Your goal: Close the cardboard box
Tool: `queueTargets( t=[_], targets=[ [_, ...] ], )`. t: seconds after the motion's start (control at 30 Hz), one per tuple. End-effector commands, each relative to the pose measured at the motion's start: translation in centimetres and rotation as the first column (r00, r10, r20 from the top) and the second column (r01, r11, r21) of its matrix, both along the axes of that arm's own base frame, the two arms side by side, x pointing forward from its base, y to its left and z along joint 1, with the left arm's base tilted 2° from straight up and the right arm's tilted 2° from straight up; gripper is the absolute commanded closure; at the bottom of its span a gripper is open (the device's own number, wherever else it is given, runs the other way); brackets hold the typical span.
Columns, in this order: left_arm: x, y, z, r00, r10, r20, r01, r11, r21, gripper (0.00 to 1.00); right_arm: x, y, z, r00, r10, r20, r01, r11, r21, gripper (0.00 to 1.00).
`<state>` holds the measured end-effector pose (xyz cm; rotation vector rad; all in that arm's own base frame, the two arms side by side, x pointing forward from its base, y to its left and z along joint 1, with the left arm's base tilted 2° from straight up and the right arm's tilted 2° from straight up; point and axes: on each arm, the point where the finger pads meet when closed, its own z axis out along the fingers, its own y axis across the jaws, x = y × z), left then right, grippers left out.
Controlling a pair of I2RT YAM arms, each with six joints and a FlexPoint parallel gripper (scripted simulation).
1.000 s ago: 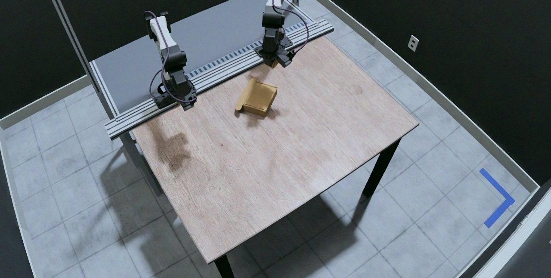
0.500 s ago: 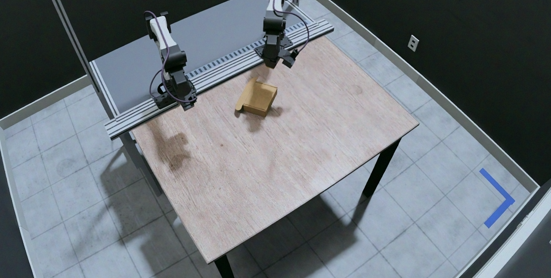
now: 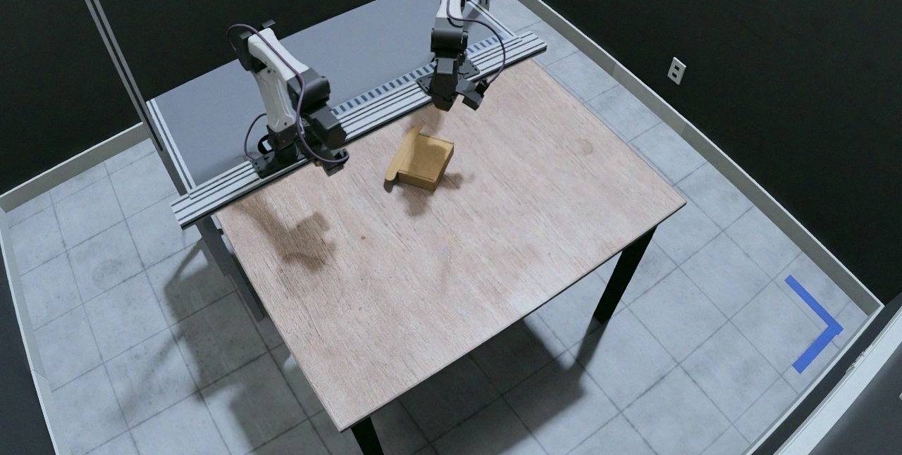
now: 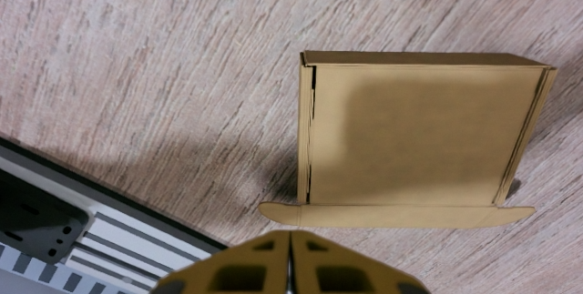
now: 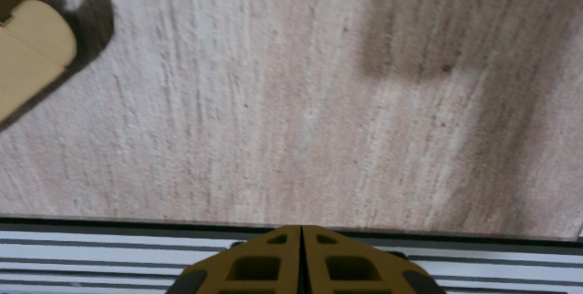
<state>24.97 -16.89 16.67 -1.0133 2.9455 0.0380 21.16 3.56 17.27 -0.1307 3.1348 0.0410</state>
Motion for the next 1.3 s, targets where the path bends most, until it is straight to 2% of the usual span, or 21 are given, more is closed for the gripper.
queueTargets(
  t=[0.0,0.13,0.63,0.83,1.1,1.2,1.27],
  targets=[
    [0.0,-0.1,0.4,1.0,0.004,0.006,-0.004,1.0,-0.006,1.0,1.7,1.4,0.4,0.998,-0.059,0.036,0.059,0.998,-0.003,1.0],
    [0.0,-0.1,0.4,1.0,0.004,0.006,-0.004,1.0,-0.006,1.0,2.1,2.4,0.5,0.998,-0.059,0.036,0.059,0.998,-0.002,1.0],
    [0.0,-0.1,0.4,1.0,0.004,0.006,-0.004,1.0,-0.006,1.0,4.6,9.4,0.5,0.998,-0.059,0.02,0.059,0.998,-0.005,1.0],
    [0.0,-0.1,0.4,1.0,0.004,0.006,-0.004,1.0,-0.006,1.0,5.0,10.9,0.5,0.998,-0.059,0.01,0.059,0.998,-0.011,1.0],
    [0.0,-0.1,0.4,1.0,0.004,0.006,-0.004,1.0,-0.006,1.0,4.9,10.5,0.6,0.978,0.208,0.023,-0.208,0.978,-0.003,1.0],
    [0.0,-0.1,0.4,1.0,0.004,0.006,-0.004,1.0,-0.006,1.0,4.9,10.5,0.6,0.959,0.281,0.024,-0.281,0.96,-0.005,1.0],
    [0.0,-0.1,0.4,1.0,0.004,0.006,-0.004,1.0,-0.006,1.0,4.9,10.5,0.6,0.959,0.281,0.024,-0.281,0.96,-0.005,1.0]
  ],
)
